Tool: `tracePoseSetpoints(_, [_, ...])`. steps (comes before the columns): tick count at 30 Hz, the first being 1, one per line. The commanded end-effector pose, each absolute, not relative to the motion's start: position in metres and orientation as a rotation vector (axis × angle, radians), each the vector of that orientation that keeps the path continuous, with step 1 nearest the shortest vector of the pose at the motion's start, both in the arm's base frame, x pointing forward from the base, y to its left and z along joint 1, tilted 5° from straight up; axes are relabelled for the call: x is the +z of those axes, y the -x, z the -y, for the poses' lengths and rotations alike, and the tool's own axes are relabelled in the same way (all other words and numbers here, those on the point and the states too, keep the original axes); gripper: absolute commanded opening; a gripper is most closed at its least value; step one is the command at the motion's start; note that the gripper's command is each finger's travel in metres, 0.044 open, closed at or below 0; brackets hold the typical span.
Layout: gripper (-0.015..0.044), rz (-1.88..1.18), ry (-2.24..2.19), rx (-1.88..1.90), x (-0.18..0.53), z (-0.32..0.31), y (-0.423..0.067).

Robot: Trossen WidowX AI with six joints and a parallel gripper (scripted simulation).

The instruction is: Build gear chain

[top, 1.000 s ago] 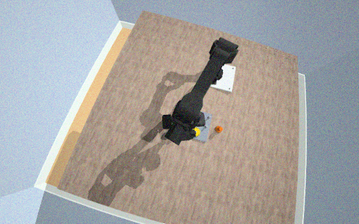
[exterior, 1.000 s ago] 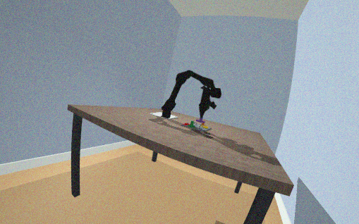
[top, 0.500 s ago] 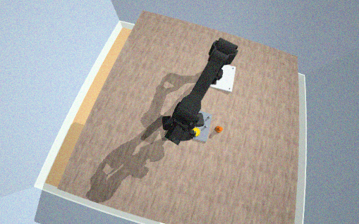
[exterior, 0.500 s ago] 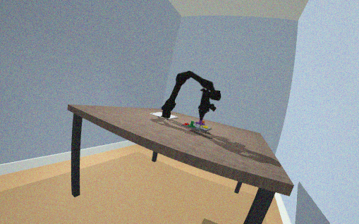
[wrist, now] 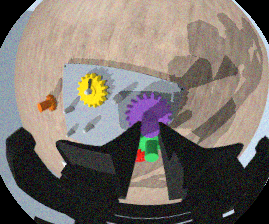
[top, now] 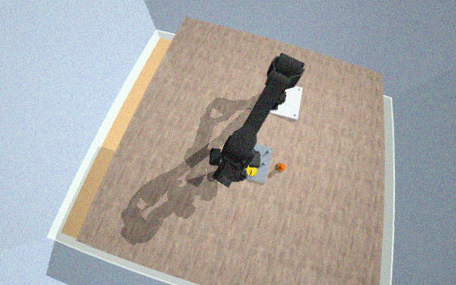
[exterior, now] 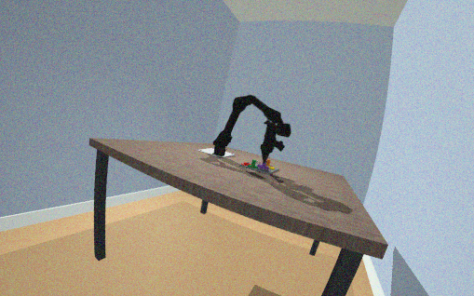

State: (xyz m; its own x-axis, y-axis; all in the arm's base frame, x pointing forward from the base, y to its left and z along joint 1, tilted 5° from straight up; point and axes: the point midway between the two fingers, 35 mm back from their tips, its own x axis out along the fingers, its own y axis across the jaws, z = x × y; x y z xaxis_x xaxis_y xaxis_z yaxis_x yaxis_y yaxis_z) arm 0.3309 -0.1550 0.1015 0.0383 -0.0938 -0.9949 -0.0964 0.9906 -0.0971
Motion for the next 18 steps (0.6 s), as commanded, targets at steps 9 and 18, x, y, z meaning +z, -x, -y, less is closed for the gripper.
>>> tracePoseSetpoints(9, [0.0,-1.527,0.054,-0.09,0.0991,0.1559,-0.3308])
tracePoseSetpoints(18, [0.0,-1.532,0.155,0.007,0.0962,0.1551,-0.3315])
